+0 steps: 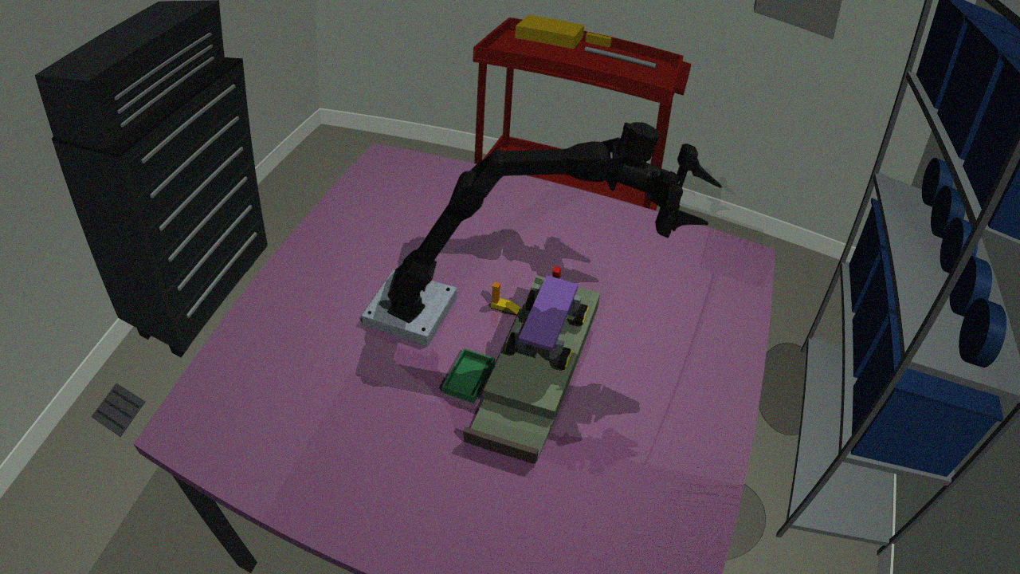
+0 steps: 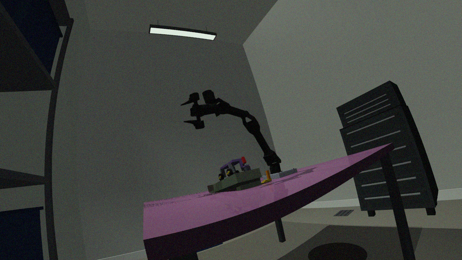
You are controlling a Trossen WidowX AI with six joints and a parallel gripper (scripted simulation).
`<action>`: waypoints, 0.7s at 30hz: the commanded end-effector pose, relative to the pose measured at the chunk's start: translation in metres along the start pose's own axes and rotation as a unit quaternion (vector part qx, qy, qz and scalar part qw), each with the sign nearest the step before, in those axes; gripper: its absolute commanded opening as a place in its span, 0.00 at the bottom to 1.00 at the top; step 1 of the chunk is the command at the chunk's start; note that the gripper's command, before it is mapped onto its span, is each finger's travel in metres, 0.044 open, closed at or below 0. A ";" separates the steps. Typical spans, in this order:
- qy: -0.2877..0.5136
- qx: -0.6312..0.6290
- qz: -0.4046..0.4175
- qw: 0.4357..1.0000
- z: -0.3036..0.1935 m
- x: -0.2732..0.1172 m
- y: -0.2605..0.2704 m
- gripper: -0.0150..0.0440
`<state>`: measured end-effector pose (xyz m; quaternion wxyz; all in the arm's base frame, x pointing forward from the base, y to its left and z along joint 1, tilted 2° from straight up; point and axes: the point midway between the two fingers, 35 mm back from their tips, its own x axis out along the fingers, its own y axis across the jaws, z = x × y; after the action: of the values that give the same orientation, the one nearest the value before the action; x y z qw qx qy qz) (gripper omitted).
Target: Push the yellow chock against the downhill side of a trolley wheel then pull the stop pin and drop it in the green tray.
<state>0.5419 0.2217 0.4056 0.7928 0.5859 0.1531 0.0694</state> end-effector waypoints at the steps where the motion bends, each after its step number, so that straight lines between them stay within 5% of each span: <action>1: 0.001 -0.004 -0.001 1.000 -0.001 0.000 -0.001 0.89; 8: 0.040 -0.169 -0.043 0.984 -0.022 -0.013 -0.023 0.58; 21: 0.148 -0.482 -0.084 0.860 -0.060 -0.051 -0.071 0.58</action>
<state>0.4813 0.2383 0.3433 0.9440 0.1694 0.2491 0.1344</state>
